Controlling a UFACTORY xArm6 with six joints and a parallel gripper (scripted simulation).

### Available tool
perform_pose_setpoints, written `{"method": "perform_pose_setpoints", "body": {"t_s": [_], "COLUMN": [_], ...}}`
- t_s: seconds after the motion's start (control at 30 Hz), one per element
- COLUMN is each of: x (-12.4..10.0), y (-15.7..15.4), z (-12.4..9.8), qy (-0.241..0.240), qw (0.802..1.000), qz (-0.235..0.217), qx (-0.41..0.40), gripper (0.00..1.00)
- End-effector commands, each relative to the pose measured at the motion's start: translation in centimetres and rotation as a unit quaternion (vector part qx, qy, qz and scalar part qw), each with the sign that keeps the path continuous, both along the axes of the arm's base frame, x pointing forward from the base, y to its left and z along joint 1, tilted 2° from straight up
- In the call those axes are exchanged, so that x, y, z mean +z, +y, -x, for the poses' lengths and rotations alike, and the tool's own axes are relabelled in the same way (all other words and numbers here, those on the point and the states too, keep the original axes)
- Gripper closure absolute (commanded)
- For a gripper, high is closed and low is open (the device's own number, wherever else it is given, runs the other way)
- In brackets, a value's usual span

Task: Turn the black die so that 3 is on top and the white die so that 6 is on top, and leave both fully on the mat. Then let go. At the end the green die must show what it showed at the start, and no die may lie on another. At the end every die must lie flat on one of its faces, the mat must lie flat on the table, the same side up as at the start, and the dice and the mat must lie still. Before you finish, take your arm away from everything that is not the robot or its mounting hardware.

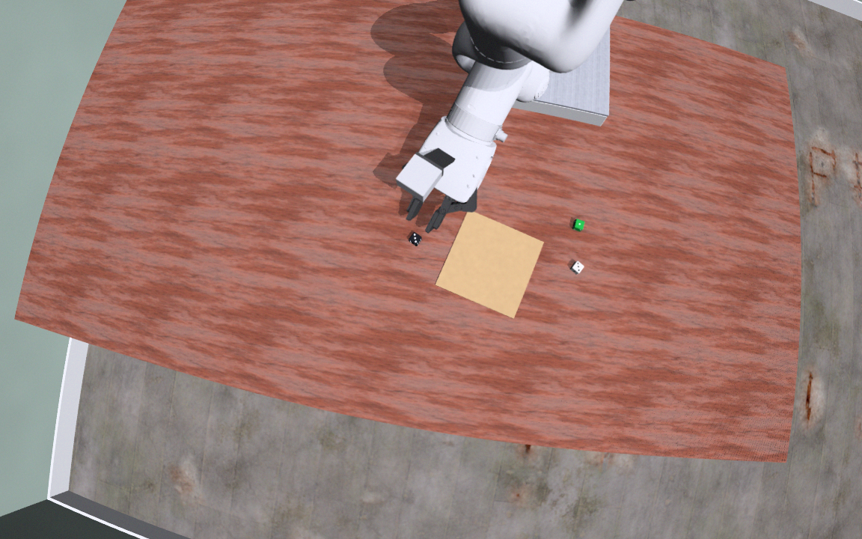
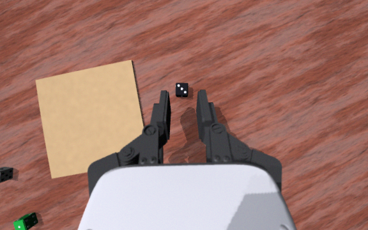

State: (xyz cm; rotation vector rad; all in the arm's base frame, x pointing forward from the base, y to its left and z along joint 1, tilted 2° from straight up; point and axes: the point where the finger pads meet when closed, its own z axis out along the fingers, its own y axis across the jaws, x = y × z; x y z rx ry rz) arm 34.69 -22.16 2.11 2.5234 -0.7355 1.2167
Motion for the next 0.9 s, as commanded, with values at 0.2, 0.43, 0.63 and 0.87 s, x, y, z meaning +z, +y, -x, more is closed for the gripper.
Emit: {"method": "perform_pose_setpoints", "body": {"t_s": [0.2,0.43,0.63,0.87], "x": [3.2,5.2,6.0,6.0], "y": [0.0,0.1,0.1,0.0], "z": [0.0,0.1,0.1,0.0], "qy": [-0.001,-0.001,-0.001,0.007], "qw": [1.0,1.0,1.0,1.0], "qz": [0.001,0.001,0.001,-0.004], "qx": [0.0,0.0,0.0,0.0], "gripper": [0.69,0.69,0.69,0.69]}}
